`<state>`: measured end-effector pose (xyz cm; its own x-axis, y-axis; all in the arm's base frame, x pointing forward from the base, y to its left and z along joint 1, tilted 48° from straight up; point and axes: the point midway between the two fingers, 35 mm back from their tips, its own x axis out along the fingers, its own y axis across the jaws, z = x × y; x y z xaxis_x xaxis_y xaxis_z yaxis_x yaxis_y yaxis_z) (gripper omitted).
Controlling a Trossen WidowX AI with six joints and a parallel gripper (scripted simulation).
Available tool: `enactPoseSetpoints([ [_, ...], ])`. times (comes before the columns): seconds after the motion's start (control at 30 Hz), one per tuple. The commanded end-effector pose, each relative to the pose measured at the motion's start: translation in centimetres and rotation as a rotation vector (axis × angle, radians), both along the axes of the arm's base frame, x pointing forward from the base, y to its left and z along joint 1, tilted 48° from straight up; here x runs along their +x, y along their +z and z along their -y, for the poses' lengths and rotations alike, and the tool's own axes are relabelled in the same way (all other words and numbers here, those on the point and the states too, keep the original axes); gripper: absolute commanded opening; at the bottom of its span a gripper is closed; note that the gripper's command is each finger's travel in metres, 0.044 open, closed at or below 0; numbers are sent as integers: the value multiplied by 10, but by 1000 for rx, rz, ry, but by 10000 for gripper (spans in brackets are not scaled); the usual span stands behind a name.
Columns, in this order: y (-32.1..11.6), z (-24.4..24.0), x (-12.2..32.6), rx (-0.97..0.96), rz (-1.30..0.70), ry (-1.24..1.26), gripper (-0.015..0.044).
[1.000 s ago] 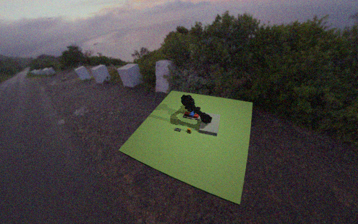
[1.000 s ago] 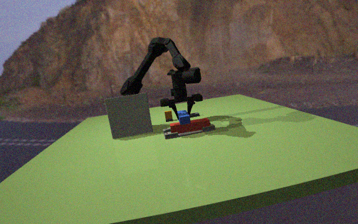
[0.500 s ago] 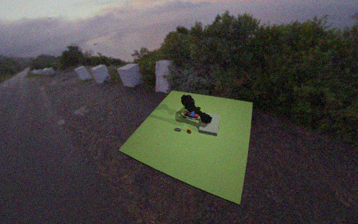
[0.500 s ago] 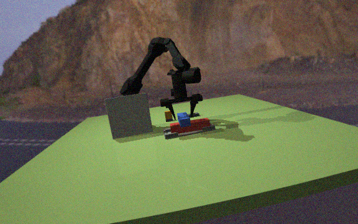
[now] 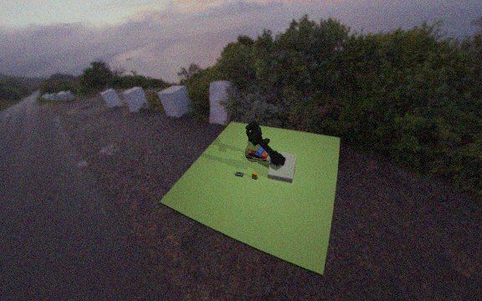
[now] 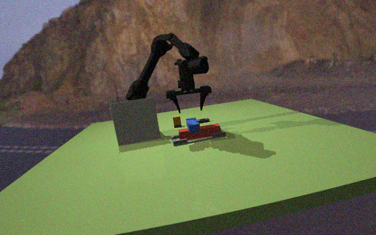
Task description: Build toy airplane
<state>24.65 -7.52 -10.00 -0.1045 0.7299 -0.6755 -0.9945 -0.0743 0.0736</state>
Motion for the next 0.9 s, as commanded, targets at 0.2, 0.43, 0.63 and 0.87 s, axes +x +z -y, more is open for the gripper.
enactPoseSetpoints([
  [0.2,18,23,6,-19,-29,-44,440],
  [0.43,17,23,7,-85,-519,-503,440],
  [0.63,17,23,7,-142,-951,-907,440],
  [0.87,17,23,8,-165,-1130,-1074,440],
])
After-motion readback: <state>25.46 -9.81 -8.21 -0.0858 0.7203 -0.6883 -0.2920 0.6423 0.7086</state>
